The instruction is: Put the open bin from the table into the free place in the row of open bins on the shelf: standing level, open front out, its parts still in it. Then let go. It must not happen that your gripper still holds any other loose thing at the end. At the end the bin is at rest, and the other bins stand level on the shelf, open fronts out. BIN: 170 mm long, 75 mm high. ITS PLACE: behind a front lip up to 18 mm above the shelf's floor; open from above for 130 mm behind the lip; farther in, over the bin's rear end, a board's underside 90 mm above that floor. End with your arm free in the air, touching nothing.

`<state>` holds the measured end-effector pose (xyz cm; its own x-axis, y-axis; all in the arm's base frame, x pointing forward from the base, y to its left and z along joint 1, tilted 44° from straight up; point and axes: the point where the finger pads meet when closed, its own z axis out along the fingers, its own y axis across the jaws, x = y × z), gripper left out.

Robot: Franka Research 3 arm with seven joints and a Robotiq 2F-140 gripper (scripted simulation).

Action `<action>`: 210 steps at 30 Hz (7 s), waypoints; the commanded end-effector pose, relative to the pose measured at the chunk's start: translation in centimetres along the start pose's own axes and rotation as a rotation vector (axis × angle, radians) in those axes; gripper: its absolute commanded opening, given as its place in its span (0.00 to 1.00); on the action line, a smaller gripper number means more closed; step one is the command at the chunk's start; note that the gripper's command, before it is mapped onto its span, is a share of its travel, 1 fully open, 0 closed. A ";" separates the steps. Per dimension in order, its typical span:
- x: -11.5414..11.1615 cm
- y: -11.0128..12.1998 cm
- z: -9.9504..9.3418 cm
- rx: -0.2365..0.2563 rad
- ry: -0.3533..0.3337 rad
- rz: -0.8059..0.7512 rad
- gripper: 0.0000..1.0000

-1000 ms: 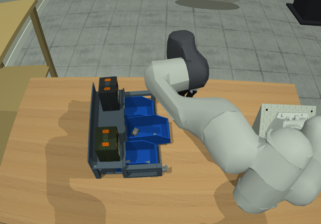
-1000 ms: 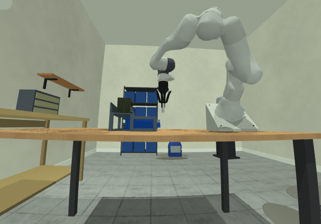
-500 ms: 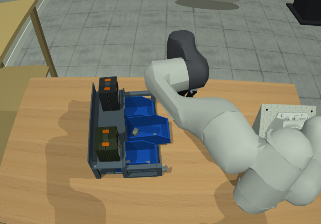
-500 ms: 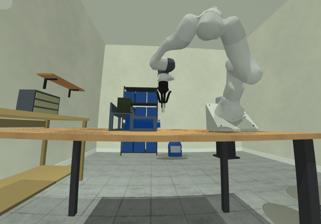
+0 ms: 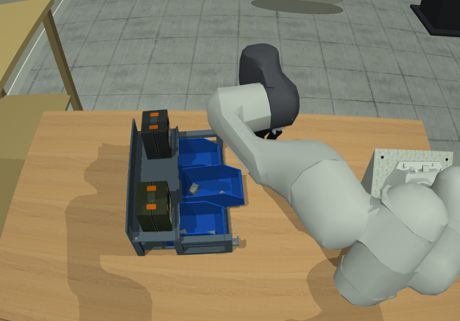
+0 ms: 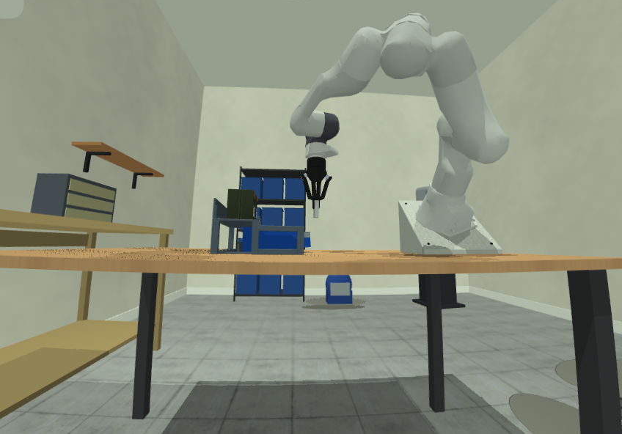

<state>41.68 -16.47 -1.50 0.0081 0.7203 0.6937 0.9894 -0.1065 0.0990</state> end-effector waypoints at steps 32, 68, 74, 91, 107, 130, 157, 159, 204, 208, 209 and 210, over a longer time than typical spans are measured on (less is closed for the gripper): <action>0.0 0.0 8.5 0.001 -0.001 0.010 0.00; 0.0 0.0 11.0 0.001 -0.001 0.010 0.00; 0.0 0.0 11.0 0.001 -0.001 0.010 0.00; 0.0 0.0 11.0 0.001 -0.001 0.010 0.00; -0.1 0.0 11.0 0.001 -0.001 0.010 0.00; -0.1 0.0 11.0 0.001 -0.001 0.010 0.00; -0.1 0.2 11.0 0.001 -0.001 0.010 0.00; -0.1 0.2 11.0 0.001 -0.001 0.010 0.00; -0.1 0.3 11.0 0.001 -0.001 0.010 0.00; -0.1 0.6 11.0 0.001 -0.001 0.010 0.00; -0.1 0.7 11.0 0.001 -0.001 0.010 0.00; -0.1 0.8 11.0 0.001 -0.001 0.010 0.00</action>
<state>43.71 -9.09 -9.41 0.0139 0.7209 0.6929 0.9897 -0.1084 0.0930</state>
